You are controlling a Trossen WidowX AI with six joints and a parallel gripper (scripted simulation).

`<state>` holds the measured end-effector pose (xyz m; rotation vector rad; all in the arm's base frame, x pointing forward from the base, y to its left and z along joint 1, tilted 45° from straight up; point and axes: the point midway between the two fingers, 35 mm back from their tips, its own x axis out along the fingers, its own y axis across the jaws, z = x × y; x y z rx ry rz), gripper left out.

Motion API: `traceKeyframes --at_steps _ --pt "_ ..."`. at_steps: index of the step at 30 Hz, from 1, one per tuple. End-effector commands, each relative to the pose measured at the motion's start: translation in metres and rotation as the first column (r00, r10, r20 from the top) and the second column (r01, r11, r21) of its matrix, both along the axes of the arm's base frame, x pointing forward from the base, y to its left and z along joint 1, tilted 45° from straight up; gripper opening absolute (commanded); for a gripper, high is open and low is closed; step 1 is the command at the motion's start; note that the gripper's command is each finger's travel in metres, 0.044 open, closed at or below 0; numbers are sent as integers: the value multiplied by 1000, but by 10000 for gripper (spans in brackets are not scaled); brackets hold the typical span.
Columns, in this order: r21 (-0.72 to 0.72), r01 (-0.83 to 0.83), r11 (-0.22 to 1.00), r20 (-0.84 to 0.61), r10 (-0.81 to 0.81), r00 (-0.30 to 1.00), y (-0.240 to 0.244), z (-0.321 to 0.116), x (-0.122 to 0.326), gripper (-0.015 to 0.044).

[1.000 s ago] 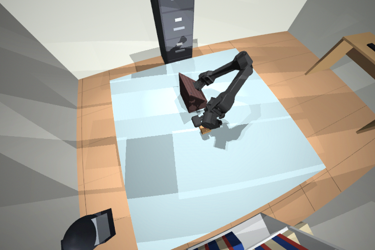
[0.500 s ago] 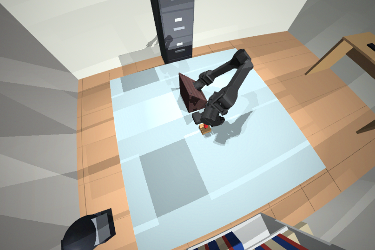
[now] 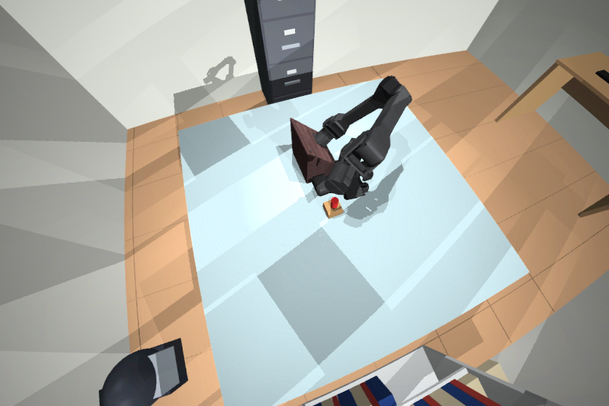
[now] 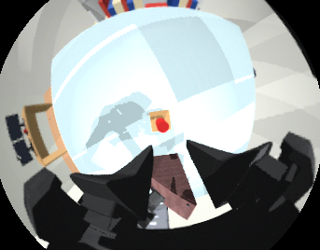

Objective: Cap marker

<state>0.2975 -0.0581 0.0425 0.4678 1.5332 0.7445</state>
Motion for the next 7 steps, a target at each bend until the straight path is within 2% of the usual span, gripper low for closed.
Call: traceKeyframes --at_steps 1,5,7 --pt "-1 -5 1000 2 5 1000 -1 0 0 315" --pt "-1 -5 1000 2 5 1000 -1 0 0 420" --pt "-1 -5 1000 2 5 1000 -1 0 0 440"
